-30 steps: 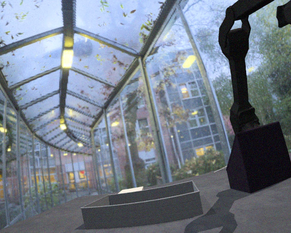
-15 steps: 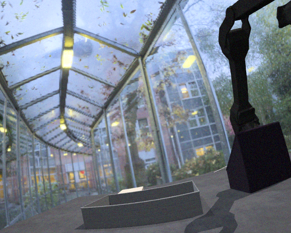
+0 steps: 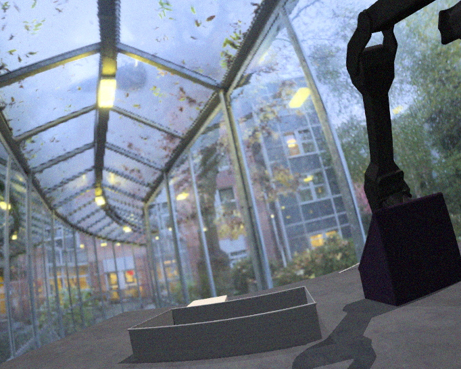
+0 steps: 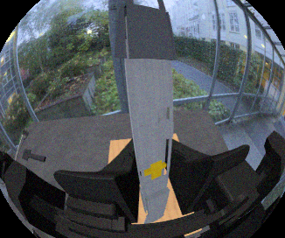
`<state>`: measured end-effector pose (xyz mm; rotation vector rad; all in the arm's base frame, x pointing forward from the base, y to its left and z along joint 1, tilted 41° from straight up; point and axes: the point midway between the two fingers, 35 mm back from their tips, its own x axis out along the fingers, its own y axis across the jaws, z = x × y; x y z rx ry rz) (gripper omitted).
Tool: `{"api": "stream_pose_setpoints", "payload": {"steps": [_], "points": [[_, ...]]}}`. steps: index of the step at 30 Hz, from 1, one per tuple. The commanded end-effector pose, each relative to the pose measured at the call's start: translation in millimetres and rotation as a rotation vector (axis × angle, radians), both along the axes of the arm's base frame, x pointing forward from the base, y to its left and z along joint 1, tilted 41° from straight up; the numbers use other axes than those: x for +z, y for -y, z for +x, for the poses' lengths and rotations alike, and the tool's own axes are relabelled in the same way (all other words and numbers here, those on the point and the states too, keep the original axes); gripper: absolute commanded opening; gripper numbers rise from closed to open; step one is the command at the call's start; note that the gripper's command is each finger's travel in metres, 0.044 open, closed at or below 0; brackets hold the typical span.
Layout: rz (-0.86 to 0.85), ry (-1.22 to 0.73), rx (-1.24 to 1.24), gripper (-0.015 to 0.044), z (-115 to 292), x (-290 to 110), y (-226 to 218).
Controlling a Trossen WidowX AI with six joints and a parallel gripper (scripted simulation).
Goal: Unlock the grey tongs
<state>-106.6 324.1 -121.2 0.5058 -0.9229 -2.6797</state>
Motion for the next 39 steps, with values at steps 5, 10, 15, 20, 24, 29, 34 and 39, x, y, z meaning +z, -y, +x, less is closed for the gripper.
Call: {"api": "stream_pose_setpoints", "payload": {"steps": [5,10,15,20,24,29,34,39], "points": [[0.004,0.005,0.012,-0.0150,-1.7,-0.1,0.0],[-0.010,0.097,0.146,-0.0150,-10.9,-6.3,13.2],[-0.014,0.225,0.300,-0.0150,-19.2,-14.4,26.9],[-0.002,0.371,0.442,-0.0150,-24.0,-22.6,36.7],[0.021,0.496,0.542,-0.0150,-26.4,-28.5,41.3],[0.065,0.660,0.648,-0.0150,-28.7,-34.7,43.0],[0.130,0.831,0.731,-0.0150,-31.5,-38.8,40.2],[0.169,0.916,0.762,-0.0150,-33.4,-39.9,37.3]]}}
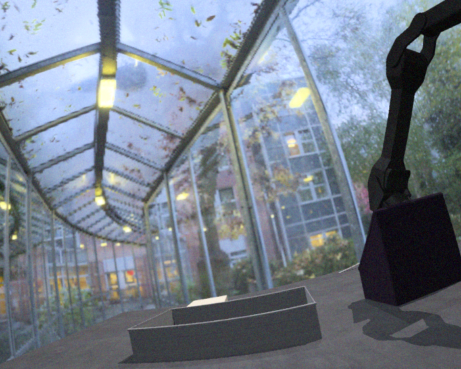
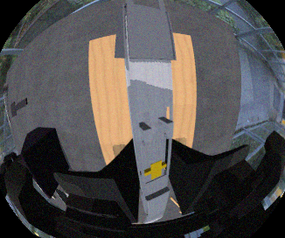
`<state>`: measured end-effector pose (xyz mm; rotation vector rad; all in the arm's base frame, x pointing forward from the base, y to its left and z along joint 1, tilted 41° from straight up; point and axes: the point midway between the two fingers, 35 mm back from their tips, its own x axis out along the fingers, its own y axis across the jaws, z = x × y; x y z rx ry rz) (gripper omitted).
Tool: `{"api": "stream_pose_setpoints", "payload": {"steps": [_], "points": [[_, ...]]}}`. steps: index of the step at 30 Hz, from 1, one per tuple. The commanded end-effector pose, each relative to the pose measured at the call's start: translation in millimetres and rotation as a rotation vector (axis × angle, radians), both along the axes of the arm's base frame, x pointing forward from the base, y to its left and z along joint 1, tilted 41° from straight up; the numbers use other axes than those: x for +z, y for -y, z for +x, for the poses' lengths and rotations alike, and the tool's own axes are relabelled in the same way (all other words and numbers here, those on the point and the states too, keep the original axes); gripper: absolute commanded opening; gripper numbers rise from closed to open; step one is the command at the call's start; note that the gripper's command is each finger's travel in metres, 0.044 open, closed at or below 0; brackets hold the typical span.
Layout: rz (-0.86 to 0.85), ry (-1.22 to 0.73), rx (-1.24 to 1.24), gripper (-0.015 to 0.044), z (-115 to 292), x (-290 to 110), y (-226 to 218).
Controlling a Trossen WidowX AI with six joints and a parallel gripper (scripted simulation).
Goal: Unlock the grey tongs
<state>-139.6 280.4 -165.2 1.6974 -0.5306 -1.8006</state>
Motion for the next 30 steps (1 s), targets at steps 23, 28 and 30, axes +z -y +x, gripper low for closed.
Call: {"api": "stream_pose_setpoints", "payload": {"steps": [23,28,30], "points": [[0.049,0.048,0.024,-0.0150,-0.8,-13.4,4.5],[0.049,0.048,0.024,-0.0150,-0.8,-20.2,9.1],[0.049,0.047,0.024,-0.0150,-0.7,-23.0,11.1]]}}
